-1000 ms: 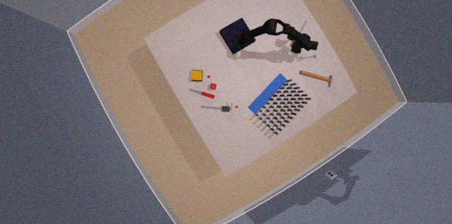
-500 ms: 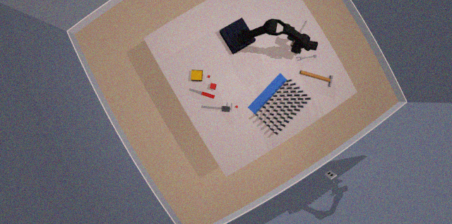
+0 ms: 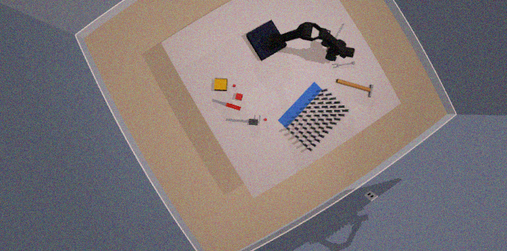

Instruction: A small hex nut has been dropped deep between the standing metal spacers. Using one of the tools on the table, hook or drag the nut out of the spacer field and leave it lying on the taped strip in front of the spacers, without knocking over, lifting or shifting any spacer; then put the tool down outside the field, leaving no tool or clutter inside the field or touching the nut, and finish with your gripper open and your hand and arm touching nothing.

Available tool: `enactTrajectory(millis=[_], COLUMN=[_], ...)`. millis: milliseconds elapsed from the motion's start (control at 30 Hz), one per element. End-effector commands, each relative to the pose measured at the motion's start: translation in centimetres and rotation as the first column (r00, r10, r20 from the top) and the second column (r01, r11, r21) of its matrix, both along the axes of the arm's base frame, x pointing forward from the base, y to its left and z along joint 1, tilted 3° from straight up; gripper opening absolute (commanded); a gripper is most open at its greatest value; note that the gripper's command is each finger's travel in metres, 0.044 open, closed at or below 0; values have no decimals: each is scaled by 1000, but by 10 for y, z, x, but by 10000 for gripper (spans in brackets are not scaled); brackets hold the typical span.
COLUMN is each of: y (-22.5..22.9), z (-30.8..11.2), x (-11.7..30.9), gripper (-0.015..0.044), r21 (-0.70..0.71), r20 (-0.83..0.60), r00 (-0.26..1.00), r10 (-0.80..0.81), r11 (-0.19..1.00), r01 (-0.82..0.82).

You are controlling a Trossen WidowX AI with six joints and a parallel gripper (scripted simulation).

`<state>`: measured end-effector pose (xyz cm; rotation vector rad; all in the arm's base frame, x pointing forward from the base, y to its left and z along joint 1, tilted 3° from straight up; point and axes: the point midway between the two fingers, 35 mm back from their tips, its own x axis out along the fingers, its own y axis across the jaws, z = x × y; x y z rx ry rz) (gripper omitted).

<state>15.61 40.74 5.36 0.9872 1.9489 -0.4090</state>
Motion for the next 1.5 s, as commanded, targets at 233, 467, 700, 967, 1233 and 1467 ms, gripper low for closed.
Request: enactTrajectory(millis=[233,467,700,967,1233,1467], y=[-2,-3,-3,-3,-3,4], z=[-23,-34,-43,-43,-42,2], x=[-1,-1,-1,-1,-1,1], gripper=[280,280,280,187,115,0], r21=[-10,-10,-10,-10,-10,-9], r20=[-11,-11,-11,-11,-11,-9], r00=[1000,1000,1000,1000,1000,1000], r10=[-3,-3,-3,-3,-3,-3], r11=[1000,1000,1000,1000,1000,1000], r01=[3,3,3,3,3,2])
